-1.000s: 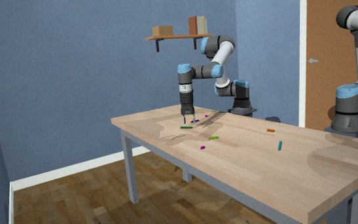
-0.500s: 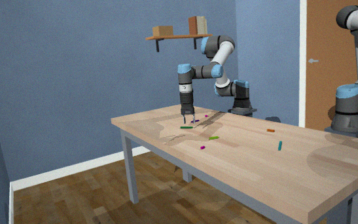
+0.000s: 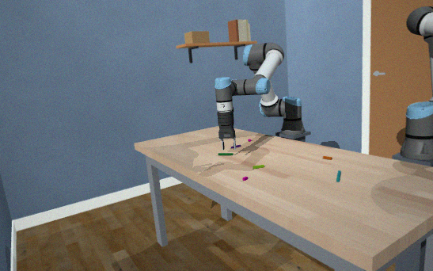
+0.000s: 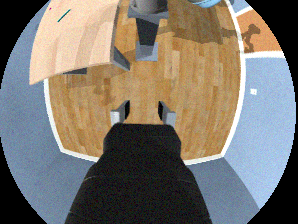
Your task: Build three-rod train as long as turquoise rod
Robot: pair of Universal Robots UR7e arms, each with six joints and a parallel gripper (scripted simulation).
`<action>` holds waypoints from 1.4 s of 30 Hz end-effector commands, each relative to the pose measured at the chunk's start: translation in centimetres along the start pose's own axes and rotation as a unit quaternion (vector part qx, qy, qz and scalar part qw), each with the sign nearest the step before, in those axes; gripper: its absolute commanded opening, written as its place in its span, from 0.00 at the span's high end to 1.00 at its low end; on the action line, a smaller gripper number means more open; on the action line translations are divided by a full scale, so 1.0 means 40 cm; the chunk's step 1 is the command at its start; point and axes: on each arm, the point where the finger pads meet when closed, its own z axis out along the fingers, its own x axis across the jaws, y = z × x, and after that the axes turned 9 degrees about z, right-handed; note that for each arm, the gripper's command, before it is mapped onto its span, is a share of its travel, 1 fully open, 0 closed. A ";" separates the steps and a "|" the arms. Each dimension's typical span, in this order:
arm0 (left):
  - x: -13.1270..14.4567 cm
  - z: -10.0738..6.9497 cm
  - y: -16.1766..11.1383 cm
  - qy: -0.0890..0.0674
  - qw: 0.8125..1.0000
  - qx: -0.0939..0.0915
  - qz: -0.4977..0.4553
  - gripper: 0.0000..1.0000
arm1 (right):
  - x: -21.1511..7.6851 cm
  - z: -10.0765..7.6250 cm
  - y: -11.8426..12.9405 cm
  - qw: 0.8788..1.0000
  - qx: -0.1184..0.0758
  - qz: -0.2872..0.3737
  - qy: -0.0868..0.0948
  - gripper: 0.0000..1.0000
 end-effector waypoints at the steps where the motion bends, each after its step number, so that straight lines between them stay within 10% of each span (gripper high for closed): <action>1: 0.000 -0.001 0.001 0.000 1.000 -0.001 0.000 0.00 | 0.000 -0.003 0.001 1.000 -0.001 0.000 0.000 0.00; 25: 0.000 -0.001 0.001 0.000 1.000 -0.001 0.000 0.00 | 0.017 -0.003 0.001 1.000 -0.001 0.008 0.000 0.00; 42: 0.000 -0.001 0.001 0.000 1.000 -0.001 0.000 0.00 | 0.296 -0.008 -0.030 0.990 -0.001 0.140 0.000 0.00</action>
